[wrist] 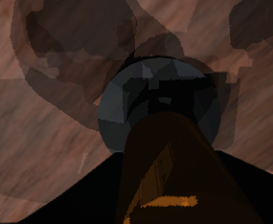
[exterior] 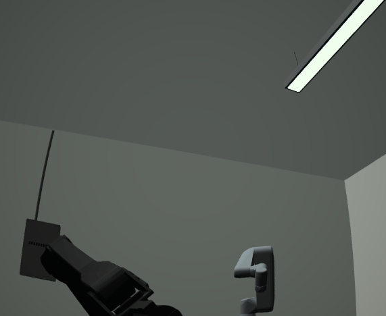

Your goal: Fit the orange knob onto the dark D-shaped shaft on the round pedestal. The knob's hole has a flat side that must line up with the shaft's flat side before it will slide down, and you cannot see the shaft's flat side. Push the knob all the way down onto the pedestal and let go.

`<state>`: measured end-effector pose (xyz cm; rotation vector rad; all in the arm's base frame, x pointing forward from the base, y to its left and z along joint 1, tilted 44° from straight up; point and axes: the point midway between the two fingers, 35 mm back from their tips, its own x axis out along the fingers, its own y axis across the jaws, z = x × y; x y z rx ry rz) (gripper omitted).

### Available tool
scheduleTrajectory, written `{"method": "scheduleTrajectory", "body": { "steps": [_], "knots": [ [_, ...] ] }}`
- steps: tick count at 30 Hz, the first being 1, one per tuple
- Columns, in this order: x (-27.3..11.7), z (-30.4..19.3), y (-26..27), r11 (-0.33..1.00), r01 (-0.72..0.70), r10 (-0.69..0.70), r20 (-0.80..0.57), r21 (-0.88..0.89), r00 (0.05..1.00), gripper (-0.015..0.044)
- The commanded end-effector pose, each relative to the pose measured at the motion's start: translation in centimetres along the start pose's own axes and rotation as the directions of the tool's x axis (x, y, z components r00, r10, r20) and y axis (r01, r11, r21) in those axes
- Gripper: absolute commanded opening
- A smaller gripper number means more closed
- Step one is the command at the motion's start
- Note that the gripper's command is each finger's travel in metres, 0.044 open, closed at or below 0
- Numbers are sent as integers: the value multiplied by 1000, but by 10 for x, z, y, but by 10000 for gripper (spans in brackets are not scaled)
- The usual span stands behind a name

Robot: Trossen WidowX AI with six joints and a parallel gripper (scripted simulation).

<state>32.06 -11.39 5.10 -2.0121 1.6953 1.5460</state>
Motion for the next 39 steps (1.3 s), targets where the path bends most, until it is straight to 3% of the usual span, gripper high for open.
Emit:
{"method": "scheduleTrajectory", "body": {
  "steps": [1, 9, 19, 26, 33, 39],
  "knots": [
    [-1, 1, -1, 974, 6, -5, -4, 226, 1000, 0],
    [-2, 1, 0, 739, 7, -6, -4, 673, 1000, 0],
    [-4, 2, 1, 152, 5, -6, -4, 988, 1000, 0],
    [-3, 3, 2, -327, 2, -6, -4, 945, 1000, 0],
    [-1, 3, 0, -732, -1, -6, -4, 681, 1000, 0],
    [-1, 3, -2, -799, -2, -6, -4, 602, 1000, 0]
  ]
}}
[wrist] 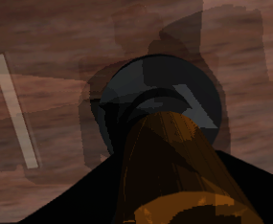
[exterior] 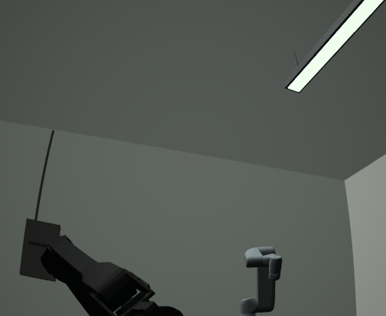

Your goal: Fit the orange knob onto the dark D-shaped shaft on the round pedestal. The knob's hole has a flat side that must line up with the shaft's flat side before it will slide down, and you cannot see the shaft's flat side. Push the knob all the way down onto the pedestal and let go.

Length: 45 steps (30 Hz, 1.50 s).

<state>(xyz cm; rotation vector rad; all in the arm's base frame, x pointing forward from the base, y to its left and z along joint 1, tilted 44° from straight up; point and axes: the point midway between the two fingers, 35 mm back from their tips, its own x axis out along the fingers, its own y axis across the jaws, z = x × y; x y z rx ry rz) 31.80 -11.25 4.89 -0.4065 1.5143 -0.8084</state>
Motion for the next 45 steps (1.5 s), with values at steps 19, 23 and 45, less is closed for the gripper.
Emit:
{"method": "scheduleTrajectory", "body": {
  "steps": [19, 23, 45],
  "knots": [
    [1, 1, 0, 999, -2, 2, 7, 36, 1000, 0],
    [1, 1, 0, 999, -2, 2, 7, 36, 1000, 0],
    [1, 1, 0, 1000, -2, 2, 7, 11, 1000, 0]
  ]
}}
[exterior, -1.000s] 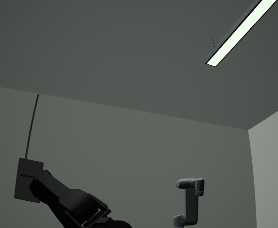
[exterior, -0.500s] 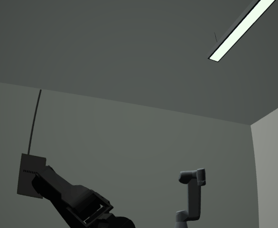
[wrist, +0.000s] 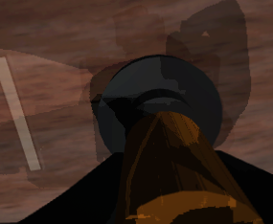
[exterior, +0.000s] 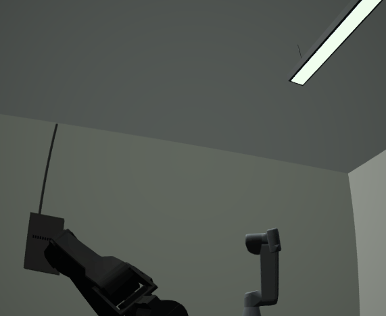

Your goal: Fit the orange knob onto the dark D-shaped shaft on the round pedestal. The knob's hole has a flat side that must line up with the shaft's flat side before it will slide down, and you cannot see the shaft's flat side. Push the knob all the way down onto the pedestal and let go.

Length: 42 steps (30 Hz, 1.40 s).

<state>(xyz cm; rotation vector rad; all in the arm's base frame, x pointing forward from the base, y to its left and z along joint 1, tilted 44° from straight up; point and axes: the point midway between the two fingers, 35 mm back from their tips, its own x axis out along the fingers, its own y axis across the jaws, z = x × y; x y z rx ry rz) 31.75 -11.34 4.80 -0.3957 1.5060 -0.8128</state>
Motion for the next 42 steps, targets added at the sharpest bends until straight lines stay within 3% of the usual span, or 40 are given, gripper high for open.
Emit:
{"method": "scheduleTrajectory", "body": {
  "steps": [1, 42],
  "knots": [
    [0, 1, 0, 1000, 2, -2, 4, -1, 1000, 0],
    [0, 2, -1, 997, 2, -2, 4, 77, 1000, 0]
  ]
}}
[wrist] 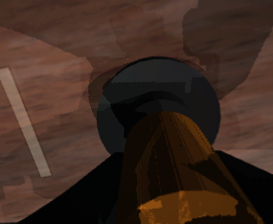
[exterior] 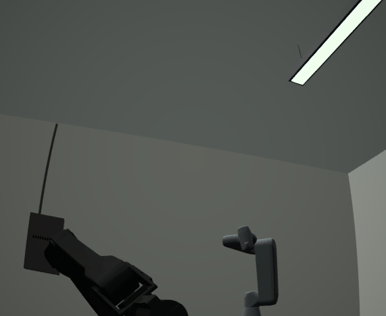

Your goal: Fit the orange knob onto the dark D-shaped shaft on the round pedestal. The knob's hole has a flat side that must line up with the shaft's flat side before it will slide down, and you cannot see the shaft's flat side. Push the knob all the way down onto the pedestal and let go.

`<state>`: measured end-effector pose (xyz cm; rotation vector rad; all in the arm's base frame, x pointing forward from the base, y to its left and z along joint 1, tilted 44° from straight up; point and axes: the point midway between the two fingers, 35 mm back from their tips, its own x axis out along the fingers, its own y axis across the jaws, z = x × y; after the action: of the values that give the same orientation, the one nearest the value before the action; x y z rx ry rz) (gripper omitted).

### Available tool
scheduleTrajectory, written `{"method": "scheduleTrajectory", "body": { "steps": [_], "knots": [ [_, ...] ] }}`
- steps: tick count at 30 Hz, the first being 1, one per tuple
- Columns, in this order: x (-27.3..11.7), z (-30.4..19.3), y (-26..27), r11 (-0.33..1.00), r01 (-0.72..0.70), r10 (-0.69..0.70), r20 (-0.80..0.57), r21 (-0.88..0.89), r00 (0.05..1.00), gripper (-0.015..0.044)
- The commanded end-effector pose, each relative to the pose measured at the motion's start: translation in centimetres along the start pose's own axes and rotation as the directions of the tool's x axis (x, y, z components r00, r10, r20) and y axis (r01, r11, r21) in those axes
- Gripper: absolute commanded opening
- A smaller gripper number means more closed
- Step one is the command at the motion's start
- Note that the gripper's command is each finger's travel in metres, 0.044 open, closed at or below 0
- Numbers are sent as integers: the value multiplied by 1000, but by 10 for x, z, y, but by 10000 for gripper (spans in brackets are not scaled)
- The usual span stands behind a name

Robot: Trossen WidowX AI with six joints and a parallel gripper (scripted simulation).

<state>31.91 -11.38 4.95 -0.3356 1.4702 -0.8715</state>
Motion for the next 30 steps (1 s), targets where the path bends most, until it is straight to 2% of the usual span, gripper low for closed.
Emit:
{"method": "scheduleTrajectory", "body": {
  "steps": [1, 30],
  "knots": [
    [1, 0, 0, 1000, 1, -1, 6, -4, 1000, 0],
    [2, -1, 2, 999, 1, -1, 6, 49, 1000, 0]
  ]
}}
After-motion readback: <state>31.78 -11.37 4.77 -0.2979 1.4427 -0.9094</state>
